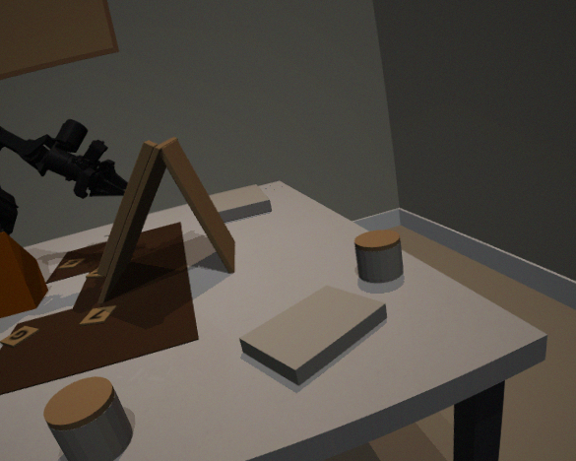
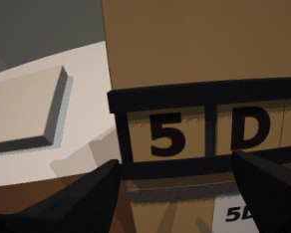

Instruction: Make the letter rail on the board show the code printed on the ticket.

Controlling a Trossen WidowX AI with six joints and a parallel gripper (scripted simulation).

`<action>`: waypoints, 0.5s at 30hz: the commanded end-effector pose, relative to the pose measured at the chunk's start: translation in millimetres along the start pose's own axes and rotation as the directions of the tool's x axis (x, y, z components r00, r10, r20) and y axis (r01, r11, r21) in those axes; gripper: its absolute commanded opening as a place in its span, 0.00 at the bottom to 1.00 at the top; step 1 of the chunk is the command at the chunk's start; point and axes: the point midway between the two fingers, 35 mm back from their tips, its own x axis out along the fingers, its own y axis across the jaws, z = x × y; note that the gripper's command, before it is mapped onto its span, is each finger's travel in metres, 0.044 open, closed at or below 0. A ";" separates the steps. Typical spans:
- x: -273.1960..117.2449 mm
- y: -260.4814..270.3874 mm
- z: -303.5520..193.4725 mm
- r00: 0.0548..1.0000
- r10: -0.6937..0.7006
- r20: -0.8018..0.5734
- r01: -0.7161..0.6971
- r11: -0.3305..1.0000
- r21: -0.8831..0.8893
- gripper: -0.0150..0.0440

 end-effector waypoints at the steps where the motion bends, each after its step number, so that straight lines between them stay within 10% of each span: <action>1: -1.9 2.4 1.1 1.000 0.005 0.003 -0.004 1.000 -0.007 0.75; 15: -0.2 0.2 0.1 1.000 0.000 0.000 0.000 1.000 0.000 0.25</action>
